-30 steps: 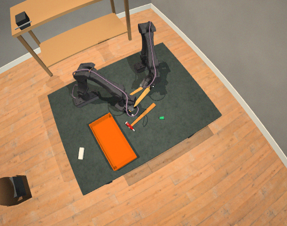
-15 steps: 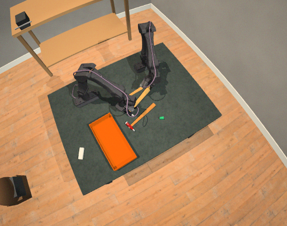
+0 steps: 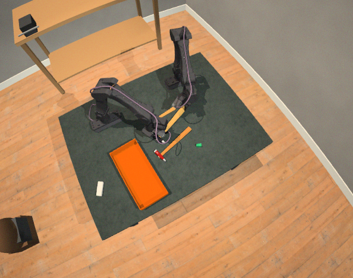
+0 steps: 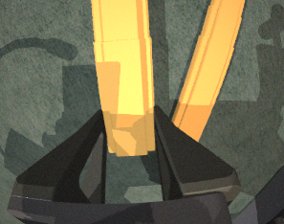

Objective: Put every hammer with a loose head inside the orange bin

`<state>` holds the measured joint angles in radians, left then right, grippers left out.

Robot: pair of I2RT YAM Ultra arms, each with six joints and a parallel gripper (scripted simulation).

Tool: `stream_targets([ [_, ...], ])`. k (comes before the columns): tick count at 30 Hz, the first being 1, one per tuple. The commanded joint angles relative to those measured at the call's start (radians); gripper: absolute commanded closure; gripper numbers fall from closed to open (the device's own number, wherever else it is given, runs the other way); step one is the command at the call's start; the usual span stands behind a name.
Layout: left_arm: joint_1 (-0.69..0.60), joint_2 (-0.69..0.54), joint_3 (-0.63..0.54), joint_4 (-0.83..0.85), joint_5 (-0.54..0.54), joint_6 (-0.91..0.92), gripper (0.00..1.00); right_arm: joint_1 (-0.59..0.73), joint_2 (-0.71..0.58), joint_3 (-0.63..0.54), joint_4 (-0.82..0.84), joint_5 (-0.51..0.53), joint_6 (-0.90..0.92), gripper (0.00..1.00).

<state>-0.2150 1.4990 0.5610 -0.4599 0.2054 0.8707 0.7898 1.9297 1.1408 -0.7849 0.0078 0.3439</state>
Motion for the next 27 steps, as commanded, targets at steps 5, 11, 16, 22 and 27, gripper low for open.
stream_targets([
  [5, 0.015, -0.01, -0.017, -0.053, -0.034, 0.009, 0.74, -0.012, -0.022, -0.017, -0.019, 0.018, -0.01, 0.83],
  [11, 0.017, -0.008, -0.021, -0.055, -0.049, 0.008, 0.74, -0.018, -0.021, -0.018, -0.034, 0.046, -0.01, 0.83],
  [16, 0.017, -0.003, -0.025, -0.071, -0.058, 0.005, 0.74, -0.026, -0.022, -0.02, -0.057, 0.086, -0.013, 0.83],
  [22, 0.017, 0.01, -0.029, -0.092, -0.079, 0.001, 0.74, -0.035, -0.025, -0.023, -0.068, 0.107, -0.013, 0.83],
  [27, 0.017, 0.013, -0.031, -0.102, -0.089, -0.001, 0.74, -0.036, -0.025, -0.023, -0.07, 0.111, -0.014, 0.83],
])
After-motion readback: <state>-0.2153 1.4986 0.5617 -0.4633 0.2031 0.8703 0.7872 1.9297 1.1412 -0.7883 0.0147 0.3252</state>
